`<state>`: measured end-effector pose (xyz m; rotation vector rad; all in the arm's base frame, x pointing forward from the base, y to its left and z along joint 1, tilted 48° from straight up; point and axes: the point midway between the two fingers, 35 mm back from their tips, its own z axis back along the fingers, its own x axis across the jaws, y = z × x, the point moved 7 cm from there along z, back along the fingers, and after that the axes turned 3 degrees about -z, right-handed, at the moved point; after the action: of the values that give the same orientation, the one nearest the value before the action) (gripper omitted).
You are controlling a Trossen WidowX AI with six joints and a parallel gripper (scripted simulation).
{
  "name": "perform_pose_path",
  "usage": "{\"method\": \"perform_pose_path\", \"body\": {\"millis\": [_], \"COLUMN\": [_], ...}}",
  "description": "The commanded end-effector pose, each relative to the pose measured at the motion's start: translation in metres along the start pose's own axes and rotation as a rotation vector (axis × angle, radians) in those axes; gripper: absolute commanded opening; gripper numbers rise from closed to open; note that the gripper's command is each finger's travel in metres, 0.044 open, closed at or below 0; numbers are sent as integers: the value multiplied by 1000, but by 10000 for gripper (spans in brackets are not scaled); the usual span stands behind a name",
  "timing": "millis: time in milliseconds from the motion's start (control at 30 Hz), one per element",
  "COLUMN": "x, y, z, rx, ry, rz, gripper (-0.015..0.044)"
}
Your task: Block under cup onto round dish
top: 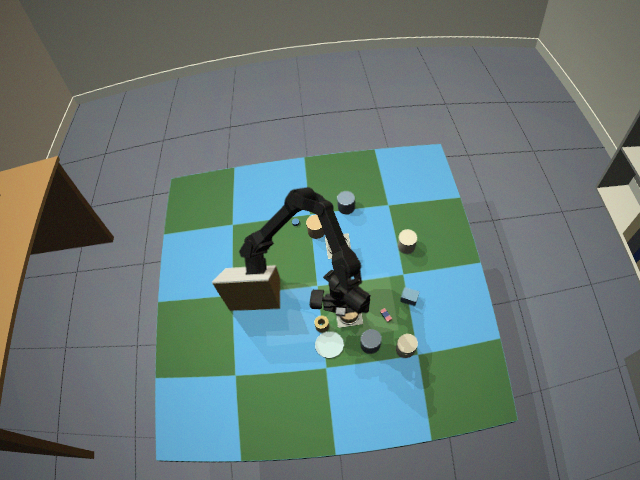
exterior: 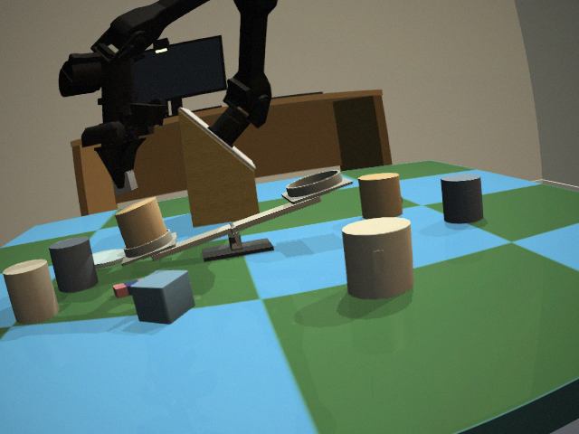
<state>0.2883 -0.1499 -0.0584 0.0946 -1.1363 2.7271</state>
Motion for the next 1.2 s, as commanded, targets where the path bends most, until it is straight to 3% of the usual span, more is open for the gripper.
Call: {"method": "perform_pose_path", "body": {"millis": [0, 700, 1167], "x": [4, 30, 32], "y": [17, 85, 85], "z": [-7, -45, -88], "rx": [7, -26, -29], "ry": [-6, -2, -2], "rz": [-2, 61, 64], "gripper": [0, 0, 0]}}
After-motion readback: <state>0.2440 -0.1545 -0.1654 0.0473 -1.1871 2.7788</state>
